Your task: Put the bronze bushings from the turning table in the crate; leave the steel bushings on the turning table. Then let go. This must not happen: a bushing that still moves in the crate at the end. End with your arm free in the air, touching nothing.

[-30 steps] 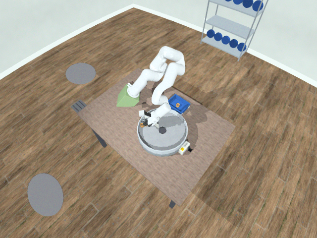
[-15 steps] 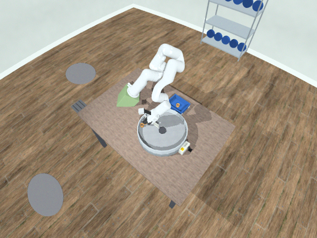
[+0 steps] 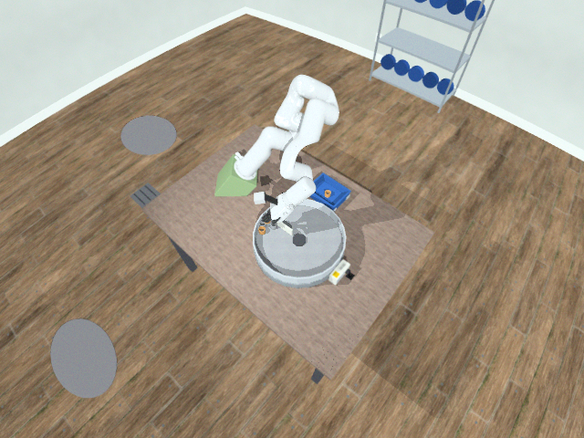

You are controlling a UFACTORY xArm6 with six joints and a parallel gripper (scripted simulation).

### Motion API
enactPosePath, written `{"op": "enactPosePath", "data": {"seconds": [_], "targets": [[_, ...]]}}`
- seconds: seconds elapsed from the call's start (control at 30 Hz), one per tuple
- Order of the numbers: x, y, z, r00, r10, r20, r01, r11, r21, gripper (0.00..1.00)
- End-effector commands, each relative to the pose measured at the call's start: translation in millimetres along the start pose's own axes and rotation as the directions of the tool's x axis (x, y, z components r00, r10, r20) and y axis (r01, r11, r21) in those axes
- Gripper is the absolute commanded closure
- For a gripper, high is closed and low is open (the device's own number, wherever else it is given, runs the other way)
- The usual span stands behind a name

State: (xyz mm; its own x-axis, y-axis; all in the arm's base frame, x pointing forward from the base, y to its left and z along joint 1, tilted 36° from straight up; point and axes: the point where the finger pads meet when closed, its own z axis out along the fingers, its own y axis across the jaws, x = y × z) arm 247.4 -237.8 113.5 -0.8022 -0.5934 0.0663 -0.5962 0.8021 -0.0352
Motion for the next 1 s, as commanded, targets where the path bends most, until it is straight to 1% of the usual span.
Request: {"op": "enactPosePath", "data": {"seconds": [0.0, 0.57, 0.73, 0.93, 0.97], "targets": [[1, -1, -2, 1.000, 0.001, 0.001, -0.001, 1.000, 0.003, 1.00], [-2, 3, -5, 1.000, 0.001, 0.001, -0.001, 1.000, 0.003, 1.00], [-13, 16, -14, 1.000, 0.001, 0.001, -0.001, 1.000, 0.003, 1.00], [-40, 48, -37, 1.000, 0.001, 0.001, -0.001, 1.000, 0.003, 1.00], [-40, 48, -37, 1.000, 0.001, 0.001, -0.001, 1.000, 0.003, 1.00]]}}
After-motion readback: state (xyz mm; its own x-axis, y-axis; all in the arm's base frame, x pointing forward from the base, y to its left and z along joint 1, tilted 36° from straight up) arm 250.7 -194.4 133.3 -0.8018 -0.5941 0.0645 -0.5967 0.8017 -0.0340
